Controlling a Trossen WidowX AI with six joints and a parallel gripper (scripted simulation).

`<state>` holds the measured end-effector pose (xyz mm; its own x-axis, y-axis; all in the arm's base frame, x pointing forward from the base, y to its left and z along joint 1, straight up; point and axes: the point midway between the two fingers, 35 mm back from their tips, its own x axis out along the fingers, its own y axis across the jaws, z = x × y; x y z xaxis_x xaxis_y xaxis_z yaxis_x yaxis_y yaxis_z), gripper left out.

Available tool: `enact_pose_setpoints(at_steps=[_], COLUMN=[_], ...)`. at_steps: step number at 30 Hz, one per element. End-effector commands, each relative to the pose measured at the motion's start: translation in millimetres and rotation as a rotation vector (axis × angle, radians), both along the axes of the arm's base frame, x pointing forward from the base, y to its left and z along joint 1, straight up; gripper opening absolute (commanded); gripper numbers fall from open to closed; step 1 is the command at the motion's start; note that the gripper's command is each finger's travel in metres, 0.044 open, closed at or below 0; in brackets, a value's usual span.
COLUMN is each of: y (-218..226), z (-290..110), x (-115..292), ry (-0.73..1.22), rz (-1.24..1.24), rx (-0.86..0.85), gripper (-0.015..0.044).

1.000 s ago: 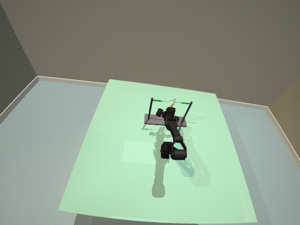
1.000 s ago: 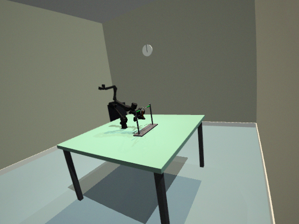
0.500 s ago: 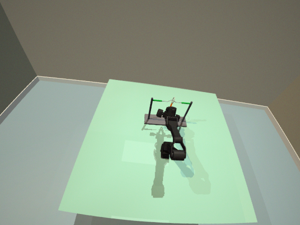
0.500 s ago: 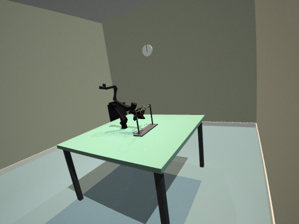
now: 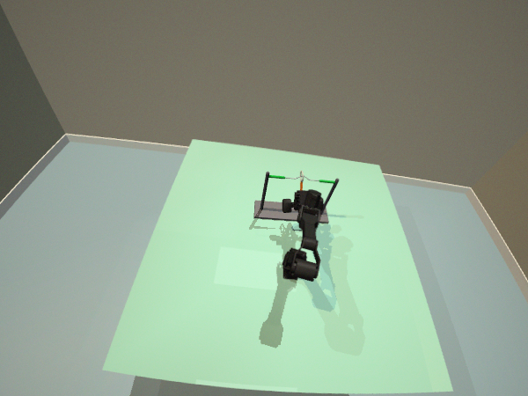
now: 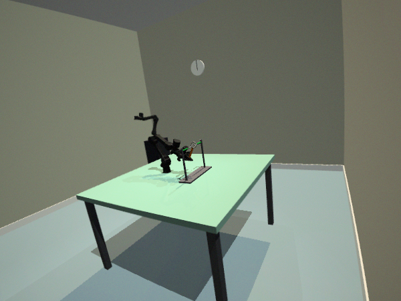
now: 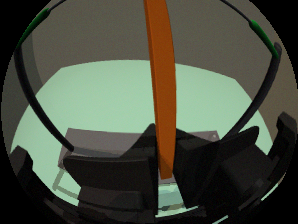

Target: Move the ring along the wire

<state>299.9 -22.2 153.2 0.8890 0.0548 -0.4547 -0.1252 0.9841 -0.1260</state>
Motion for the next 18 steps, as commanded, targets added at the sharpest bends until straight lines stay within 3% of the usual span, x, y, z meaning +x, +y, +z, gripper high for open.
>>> enact_pose_setpoints(at_steps=[1,10,18], y=[-7.7,-13.1,-5.6], z=[1.7,1.6,-2.0], x=[2.4,2.9,0.0], ry=[-0.013,-0.024,-0.026], rz=[0.064,0.132,0.124], rx=[-0.088,-0.185,-0.173], gripper=[-0.015,-0.015,-0.015])
